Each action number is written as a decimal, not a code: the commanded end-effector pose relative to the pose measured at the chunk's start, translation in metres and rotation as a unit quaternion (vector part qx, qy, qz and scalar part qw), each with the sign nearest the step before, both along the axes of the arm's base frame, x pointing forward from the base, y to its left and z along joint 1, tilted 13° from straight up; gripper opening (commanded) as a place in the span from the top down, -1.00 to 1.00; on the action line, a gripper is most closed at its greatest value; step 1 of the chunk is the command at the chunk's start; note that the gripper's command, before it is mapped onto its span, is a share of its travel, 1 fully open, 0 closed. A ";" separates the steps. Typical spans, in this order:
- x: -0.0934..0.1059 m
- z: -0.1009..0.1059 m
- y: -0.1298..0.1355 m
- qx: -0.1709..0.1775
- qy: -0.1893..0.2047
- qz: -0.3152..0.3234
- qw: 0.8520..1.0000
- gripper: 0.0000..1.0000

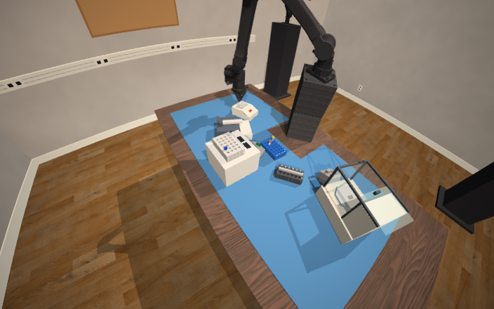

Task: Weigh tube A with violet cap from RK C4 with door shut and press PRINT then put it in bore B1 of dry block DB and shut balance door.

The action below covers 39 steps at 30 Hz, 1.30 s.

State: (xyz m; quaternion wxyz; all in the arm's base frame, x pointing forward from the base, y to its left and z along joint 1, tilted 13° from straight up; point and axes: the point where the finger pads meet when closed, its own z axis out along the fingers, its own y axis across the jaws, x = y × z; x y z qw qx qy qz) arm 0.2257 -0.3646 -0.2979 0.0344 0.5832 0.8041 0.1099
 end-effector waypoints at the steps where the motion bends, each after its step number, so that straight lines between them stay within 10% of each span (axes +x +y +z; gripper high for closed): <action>1: 0.002 0.003 -0.006 -0.006 -0.003 -0.003 1.000 0.82; 39: 0.002 0.003 -0.005 -0.006 -0.003 -0.003 1.000 0.82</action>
